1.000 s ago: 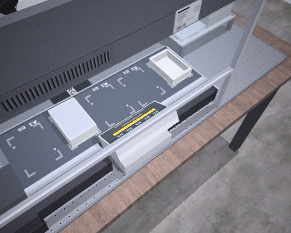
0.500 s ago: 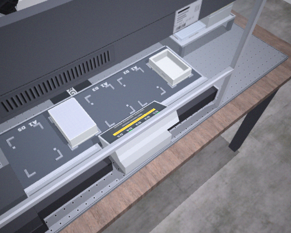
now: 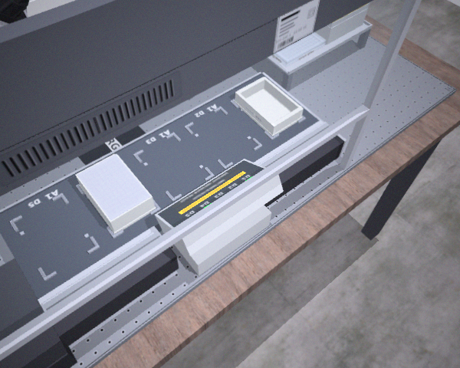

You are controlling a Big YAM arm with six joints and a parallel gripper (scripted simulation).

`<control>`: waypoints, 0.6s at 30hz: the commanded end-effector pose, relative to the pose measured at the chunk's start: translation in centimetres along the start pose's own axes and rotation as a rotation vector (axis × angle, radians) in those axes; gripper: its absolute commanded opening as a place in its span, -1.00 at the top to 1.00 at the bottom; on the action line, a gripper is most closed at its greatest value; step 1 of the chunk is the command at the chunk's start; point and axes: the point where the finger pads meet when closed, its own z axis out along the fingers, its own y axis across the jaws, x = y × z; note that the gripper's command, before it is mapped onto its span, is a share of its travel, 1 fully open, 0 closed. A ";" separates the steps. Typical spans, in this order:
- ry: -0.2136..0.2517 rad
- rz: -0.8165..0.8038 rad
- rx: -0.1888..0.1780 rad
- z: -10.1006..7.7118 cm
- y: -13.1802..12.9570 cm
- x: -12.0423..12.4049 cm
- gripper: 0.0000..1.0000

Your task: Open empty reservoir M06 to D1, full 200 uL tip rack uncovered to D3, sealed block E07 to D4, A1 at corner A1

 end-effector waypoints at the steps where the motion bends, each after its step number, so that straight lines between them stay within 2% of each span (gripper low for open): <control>1: -0.072 0.044 -0.027 -4.5 -1.0 -2.6 1.00; 10: -0.072 0.045 -0.028 -6.0 -1.0 -2.5 1.00; 18: -0.061 0.037 -0.027 -6.6 -0.8 -1.9 1.00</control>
